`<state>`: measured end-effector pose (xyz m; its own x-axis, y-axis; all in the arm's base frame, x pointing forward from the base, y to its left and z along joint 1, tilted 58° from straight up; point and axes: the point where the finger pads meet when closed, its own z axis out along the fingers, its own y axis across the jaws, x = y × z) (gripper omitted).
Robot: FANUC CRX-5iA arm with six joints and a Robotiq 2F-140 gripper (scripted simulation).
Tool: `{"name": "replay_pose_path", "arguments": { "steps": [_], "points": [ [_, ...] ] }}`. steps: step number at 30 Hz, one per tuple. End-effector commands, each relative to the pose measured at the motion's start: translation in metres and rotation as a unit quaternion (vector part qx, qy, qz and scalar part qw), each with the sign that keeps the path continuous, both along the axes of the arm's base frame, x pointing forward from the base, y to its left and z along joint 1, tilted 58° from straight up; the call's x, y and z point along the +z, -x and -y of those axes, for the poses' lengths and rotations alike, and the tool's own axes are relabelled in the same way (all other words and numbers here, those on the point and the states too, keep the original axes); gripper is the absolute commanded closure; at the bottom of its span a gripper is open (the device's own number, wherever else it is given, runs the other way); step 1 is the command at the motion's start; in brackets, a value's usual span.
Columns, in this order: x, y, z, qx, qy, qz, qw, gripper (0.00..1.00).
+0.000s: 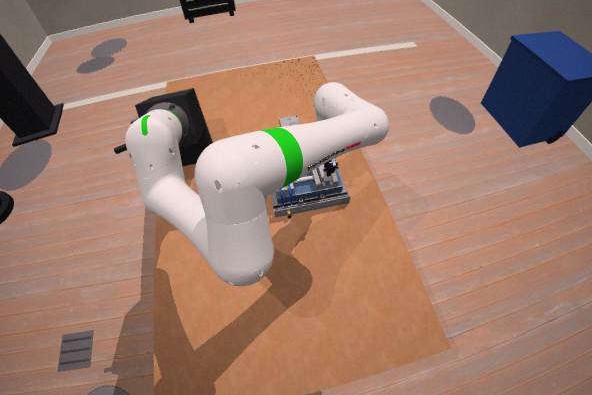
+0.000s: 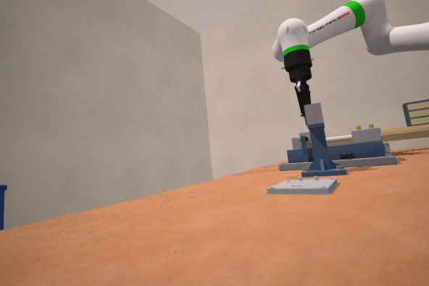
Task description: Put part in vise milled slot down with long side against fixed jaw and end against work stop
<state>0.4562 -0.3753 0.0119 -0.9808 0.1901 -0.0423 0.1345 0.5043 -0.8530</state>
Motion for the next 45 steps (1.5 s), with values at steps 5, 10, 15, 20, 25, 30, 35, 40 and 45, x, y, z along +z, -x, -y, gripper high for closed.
{"name": "replay_pose_path", "arguments": {
  "steps": [5,10,15,20,25,30,35,40,45],
  "points": [
    [-0.002,0.000,-0.002,0.001,-0.002,0.000,1.000,1.00],
    [-0.002,0.000,-0.002,0.001,-0.002,0.000,1.000,1.00],
    [-0.002,0.000,-0.002,0.001,-0.002,0.000,1.000,1.00],
    [-0.002,0.000,-0.002,0.001,-0.002,0.000,1.000,1.00],
    [-0.002,0.000,-0.001,0.001,-0.002,0.000,1.000,1.00],
    [-0.001,0.000,-0.001,0.001,-0.002,0.000,1.000,1.00],
    [0.003,0.000,0.002,0.001,-0.002,0.000,1.000,1.00],
    [0.011,0.002,0.006,0.001,-0.002,0.000,1.000,1.00],
    [0.019,0.003,0.011,0.001,-0.002,0.000,1.000,1.00]
  ]
}}
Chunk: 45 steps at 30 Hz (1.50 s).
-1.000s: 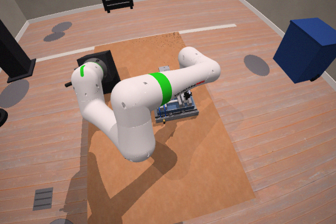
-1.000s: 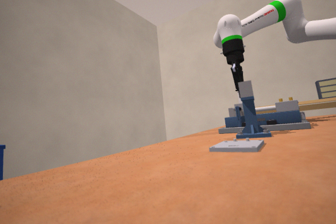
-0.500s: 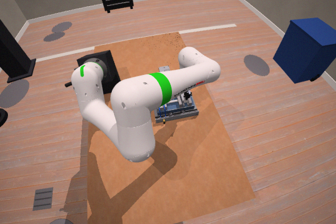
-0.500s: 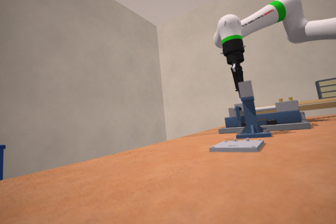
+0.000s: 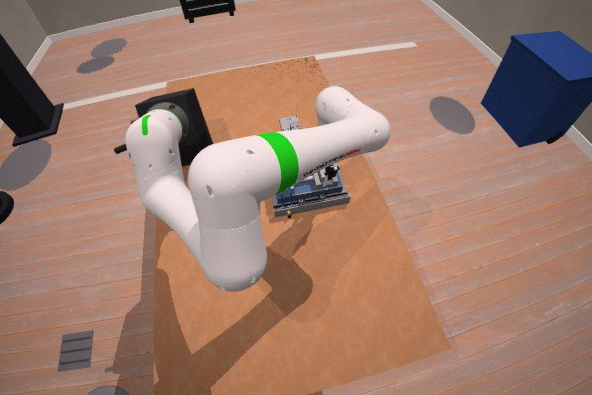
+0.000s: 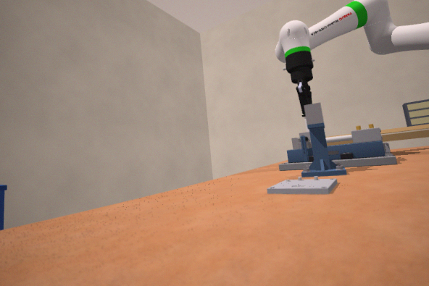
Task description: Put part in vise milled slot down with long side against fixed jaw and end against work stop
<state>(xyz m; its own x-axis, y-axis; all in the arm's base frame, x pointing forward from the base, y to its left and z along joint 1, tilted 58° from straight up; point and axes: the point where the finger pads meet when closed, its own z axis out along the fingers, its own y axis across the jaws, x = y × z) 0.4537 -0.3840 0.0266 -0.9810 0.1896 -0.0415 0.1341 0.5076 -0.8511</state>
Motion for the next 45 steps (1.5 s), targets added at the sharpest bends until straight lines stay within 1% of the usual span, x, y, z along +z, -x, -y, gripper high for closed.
{"name": "replay_pose_path", "arguments": {
  "steps": [1,8,22,36,45],
  "points": [
    [0.004,0.000,0.002,0.000,0.000,0.000,1.000,1.00],
    [0.009,0.001,0.005,0.000,0.000,0.000,1.000,1.00],
    [0.011,0.001,0.003,0.000,0.000,0.000,1.000,1.00],
    [0.023,-0.002,-0.015,0.000,0.000,0.000,1.000,1.00],
    [0.034,-0.005,-0.034,0.000,0.000,0.000,1.000,1.00]
  ]
}}
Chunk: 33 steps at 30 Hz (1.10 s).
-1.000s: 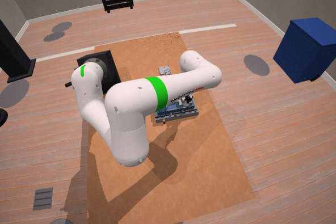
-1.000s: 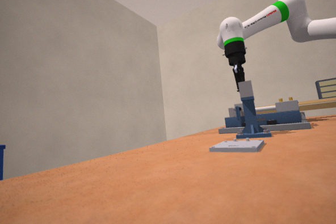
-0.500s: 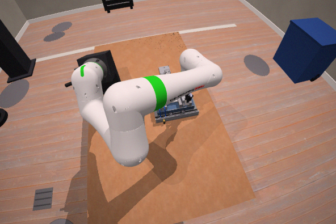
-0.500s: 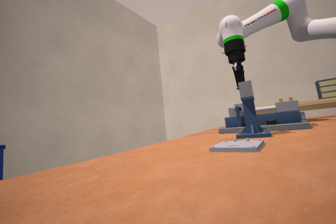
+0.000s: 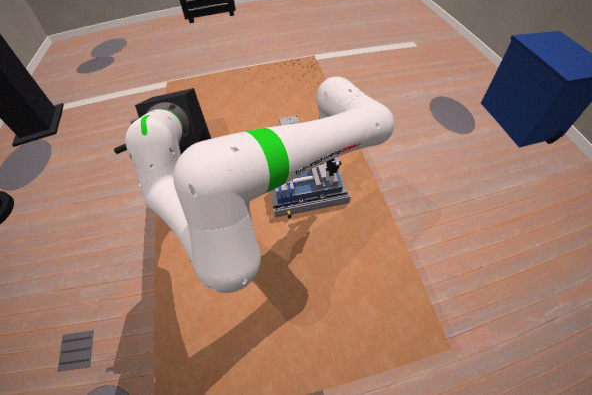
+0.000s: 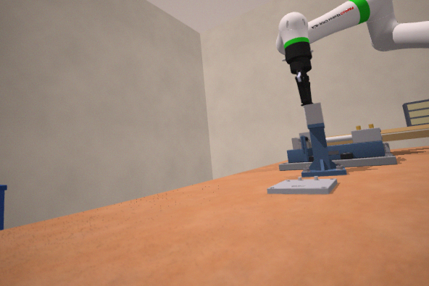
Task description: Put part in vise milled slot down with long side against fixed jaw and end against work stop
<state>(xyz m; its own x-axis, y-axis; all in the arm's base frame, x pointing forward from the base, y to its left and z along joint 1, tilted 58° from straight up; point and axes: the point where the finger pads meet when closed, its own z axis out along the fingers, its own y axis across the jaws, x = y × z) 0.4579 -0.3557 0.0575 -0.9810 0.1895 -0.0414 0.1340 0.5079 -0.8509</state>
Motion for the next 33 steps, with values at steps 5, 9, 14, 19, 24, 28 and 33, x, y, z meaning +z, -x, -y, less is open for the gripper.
{"name": "replay_pose_path", "arguments": {
  "steps": [5,9,14,19,24,28,33],
  "points": [
    [0.008,-0.002,-0.013,0.000,0.000,0.000,1.000,1.00],
    [0.009,-0.003,-0.015,0.000,0.000,0.000,1.000,1.00],
    [0.011,-0.003,-0.018,0.000,0.000,0.000,1.000,1.00],
    [0.011,-0.003,-0.018,0.000,0.000,0.000,1.000,1.00],
    [0.011,-0.003,-0.018,0.000,0.000,0.000,1.000,1.00],
    [0.011,-0.003,-0.018,0.000,0.000,0.000,1.000,1.00],
    [0.011,-0.003,-0.018,0.000,0.000,0.000,1.000,1.00]
  ]
}}
